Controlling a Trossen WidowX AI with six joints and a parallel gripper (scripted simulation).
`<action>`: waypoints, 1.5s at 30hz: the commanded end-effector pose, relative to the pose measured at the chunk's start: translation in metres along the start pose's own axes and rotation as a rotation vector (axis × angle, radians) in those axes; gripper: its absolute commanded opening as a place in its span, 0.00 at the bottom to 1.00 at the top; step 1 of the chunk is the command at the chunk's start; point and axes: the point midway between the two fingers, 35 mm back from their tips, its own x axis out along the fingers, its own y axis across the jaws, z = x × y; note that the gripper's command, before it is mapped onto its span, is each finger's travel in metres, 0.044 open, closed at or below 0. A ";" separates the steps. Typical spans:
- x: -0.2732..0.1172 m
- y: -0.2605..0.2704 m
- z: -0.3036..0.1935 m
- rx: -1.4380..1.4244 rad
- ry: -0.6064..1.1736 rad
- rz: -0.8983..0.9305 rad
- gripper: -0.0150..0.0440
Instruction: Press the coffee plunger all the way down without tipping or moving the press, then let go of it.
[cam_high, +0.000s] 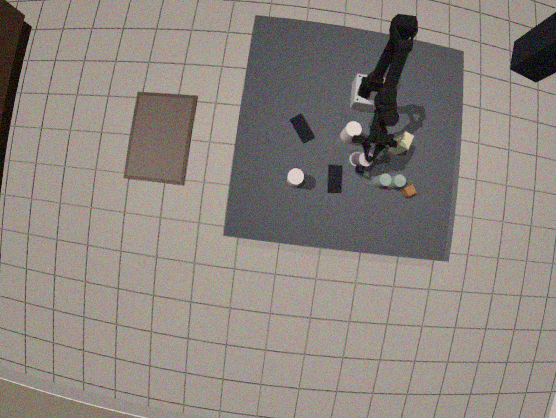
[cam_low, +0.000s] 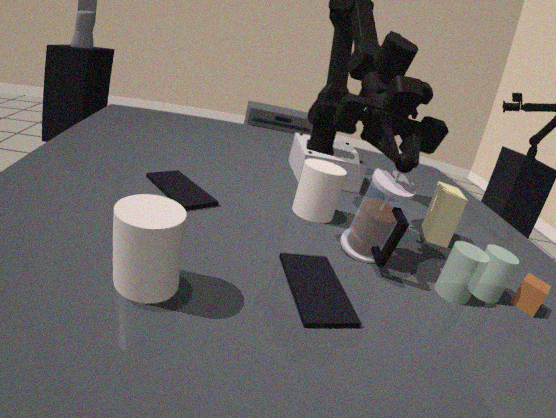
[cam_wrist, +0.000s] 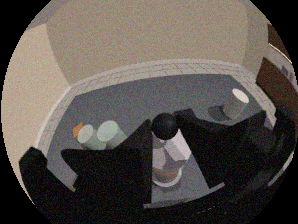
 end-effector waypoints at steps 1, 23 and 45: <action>0.004 0.000 -0.008 -0.006 0.033 0.001 0.45; 0.007 0.000 -0.005 -0.006 0.033 0.001 0.45; 0.006 0.000 -0.001 -0.001 0.018 0.000 0.80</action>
